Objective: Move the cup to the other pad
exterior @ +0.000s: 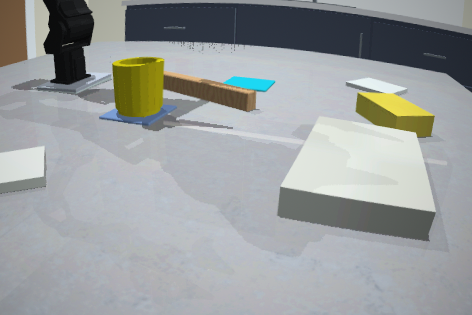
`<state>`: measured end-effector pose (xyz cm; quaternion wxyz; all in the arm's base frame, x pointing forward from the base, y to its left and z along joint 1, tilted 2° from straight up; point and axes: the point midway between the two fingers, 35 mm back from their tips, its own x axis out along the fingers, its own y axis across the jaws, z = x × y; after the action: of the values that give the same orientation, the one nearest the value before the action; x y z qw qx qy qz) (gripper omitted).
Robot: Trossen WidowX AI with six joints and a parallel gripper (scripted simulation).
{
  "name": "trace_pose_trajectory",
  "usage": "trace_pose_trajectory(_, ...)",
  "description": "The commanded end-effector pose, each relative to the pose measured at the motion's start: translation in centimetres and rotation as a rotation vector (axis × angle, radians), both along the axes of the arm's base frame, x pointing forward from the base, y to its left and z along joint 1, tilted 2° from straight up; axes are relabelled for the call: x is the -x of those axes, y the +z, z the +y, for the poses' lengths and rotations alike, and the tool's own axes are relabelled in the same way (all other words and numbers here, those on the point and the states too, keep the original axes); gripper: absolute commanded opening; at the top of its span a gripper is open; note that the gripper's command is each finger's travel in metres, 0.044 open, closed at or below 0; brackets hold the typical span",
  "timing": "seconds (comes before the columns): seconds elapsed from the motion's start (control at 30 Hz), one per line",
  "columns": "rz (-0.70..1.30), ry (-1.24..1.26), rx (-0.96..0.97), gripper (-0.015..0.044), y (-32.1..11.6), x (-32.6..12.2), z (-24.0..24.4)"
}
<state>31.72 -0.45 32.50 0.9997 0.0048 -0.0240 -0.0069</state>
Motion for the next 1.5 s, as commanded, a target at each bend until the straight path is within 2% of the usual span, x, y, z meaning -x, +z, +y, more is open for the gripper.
trace_pose_trajectory(0.0,0.018,-0.004,0.016,0.0374,-0.3,-0.1,-0.1)
trace_pose_trajectory(0.13,0.38,-0.025,0.323,0.0269,-6.5,-1.5,-2.3)
trace_pose_trajectory(0.27,0.815,0.112,0.646,0.0167,-13.2,0.1,-4.7)
trace_pose_trajectory(0.43,1.151,0.381,0.854,0.0167,-17.4,3.7,-6.1)
trace_pose_trajectory(0.6,1.388,0.753,0.963,0.0167,-19.3,8.1,-6.7)
trace_pose_trajectory(0.7,1.429,0.861,0.975,0.0167,-19.5,9.2,-6.7)
trace_pose_trajectory(1.47,1.429,0.861,0.975,0.0167,-20.7,8.9,-6.7)
